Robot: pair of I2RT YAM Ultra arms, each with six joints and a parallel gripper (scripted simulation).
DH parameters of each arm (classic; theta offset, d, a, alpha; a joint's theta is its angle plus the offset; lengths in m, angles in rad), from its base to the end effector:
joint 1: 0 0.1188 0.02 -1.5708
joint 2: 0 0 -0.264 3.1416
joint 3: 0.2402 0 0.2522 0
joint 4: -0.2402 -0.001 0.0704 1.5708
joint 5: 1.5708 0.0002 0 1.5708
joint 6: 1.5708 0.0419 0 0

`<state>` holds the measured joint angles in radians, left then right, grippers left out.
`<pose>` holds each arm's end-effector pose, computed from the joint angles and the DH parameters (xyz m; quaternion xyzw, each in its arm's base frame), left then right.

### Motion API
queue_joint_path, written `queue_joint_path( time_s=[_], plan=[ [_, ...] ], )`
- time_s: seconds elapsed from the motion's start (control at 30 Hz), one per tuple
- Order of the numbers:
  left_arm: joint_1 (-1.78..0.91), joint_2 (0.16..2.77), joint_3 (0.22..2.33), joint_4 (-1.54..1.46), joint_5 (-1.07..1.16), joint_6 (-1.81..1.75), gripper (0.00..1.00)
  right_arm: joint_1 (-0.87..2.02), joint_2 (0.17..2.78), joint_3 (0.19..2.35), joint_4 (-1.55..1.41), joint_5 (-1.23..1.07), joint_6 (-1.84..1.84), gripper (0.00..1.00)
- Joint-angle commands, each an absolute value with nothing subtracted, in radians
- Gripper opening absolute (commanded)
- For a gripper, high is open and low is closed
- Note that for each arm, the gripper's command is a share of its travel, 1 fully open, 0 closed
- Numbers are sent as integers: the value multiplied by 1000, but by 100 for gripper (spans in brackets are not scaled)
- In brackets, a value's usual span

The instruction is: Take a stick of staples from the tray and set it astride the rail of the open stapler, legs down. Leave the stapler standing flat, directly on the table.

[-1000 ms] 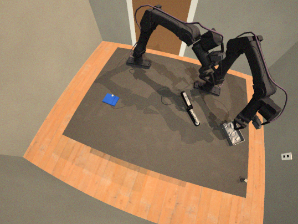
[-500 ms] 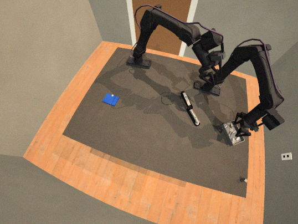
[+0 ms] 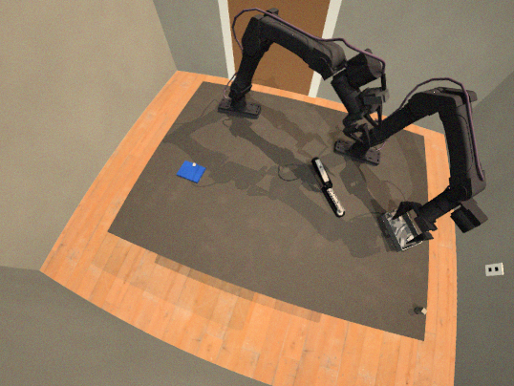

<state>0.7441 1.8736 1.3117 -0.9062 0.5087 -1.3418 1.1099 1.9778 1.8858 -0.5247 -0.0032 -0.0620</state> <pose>0.2697 0.2219 0.1846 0.8285 -0.4980 0.2548 0.0265 0.2060 0.4174 0.3334 -0.4919 0.7398 0.2309 0.3969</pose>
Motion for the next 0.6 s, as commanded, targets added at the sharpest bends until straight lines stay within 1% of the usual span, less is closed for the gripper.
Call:
queue_joint_path(
  time_s=[0.0, 0.1, 0.3, 0.57],
  plan=[
    [765, 1882, 1314, -844, 612, -1540, 100, 1111, 1971, 1918, -525, -6, -68, 100],
    [768, 1889, 1309, -830, 629, -1577, 100, 1111, 1971, 1918, -525, -6, -68, 100],
    [778, 1899, 1242, -721, 689, -1773, 100, 1111, 1971, 1918, -525, -6, -68, 100],
    [778, 1884, 1188, -676, 683, -1818, 100, 1111, 1971, 1918, -525, -6, -68, 100]
  ],
)
